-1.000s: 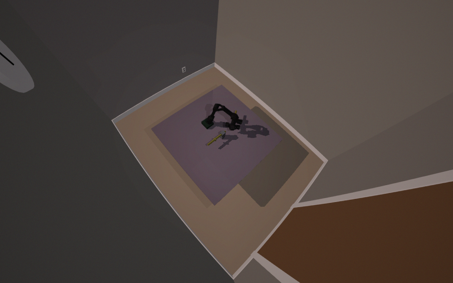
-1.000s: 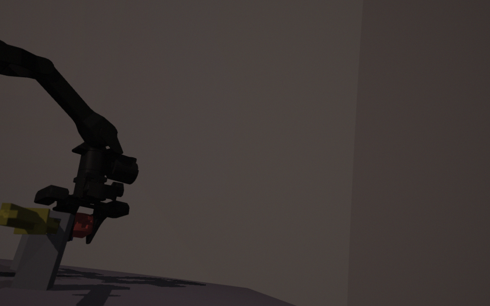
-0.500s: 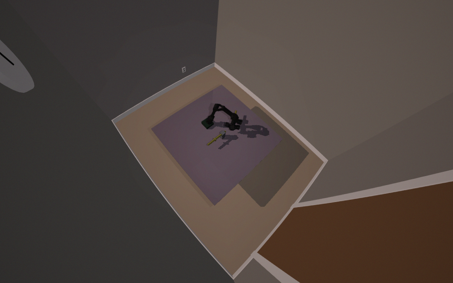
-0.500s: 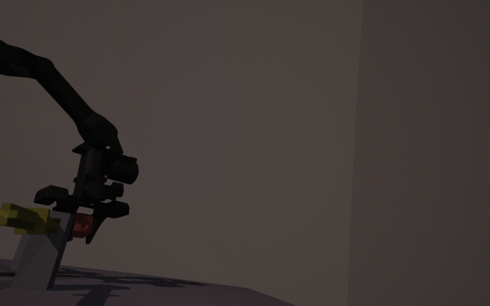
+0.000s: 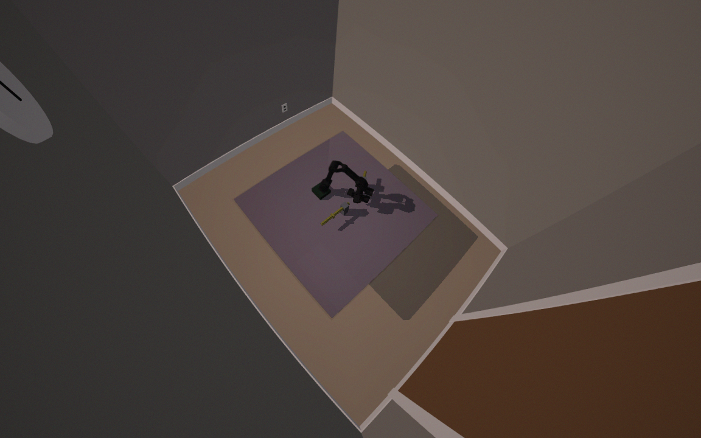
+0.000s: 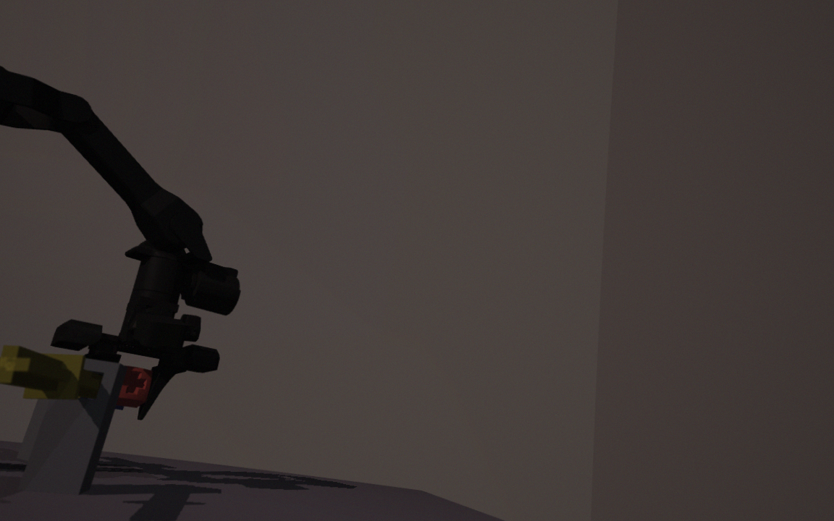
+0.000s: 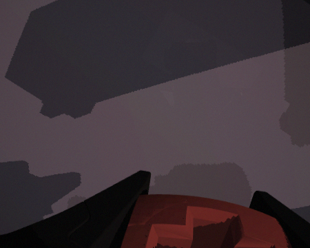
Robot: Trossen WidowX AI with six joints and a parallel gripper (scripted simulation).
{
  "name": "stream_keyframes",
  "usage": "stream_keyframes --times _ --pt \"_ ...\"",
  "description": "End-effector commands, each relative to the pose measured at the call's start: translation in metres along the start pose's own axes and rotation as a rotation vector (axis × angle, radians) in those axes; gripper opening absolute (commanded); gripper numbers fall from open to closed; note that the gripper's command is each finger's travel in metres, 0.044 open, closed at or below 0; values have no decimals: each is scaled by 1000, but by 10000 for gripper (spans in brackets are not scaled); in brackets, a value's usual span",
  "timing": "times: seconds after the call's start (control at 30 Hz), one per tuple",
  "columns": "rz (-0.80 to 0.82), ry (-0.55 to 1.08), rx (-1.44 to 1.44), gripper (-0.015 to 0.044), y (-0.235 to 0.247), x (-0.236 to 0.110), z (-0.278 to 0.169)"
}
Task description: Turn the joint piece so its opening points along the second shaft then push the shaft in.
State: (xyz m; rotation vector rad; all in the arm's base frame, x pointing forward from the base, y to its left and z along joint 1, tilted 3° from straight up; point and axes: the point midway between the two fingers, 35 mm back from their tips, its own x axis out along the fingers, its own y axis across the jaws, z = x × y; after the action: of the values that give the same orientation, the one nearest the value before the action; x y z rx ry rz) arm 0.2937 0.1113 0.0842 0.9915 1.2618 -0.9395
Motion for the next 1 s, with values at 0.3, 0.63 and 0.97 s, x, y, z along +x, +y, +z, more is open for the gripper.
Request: stream_keyframes --times 0.3,0.63,0.97 --pt "-2 116 184 0 -9 6 -1" --pt "11 200 321 0 -15 10 -3" --pt "21 239 384 0 -18 12 -4"
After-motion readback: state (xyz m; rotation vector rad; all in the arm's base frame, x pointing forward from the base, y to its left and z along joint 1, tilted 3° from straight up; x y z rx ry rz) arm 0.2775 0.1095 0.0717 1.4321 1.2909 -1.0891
